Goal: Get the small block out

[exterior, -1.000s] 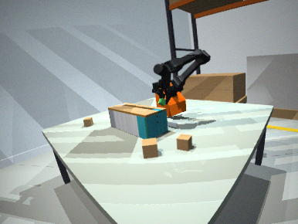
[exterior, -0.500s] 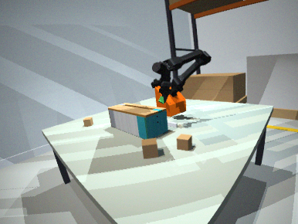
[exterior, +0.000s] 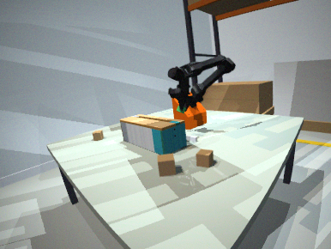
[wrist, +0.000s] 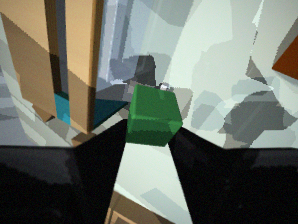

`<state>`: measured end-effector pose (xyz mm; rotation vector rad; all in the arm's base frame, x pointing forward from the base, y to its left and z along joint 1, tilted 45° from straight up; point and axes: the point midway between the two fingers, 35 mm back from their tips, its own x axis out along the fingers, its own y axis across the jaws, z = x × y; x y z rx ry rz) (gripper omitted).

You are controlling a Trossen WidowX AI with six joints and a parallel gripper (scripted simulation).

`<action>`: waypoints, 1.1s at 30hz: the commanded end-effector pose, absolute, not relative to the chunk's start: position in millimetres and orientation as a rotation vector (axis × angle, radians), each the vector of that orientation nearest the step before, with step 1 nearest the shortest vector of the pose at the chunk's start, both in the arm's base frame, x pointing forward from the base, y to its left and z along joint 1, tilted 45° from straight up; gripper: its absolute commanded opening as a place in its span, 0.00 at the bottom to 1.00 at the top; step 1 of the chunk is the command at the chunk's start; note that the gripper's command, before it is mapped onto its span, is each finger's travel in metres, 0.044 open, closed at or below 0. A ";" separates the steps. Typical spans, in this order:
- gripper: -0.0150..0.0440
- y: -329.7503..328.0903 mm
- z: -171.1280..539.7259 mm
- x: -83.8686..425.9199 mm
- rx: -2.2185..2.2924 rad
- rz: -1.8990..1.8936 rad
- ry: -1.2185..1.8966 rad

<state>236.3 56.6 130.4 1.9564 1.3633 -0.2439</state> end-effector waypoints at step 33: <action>0.25 41.0 143.4 219.2 3.013 -1.221 1.361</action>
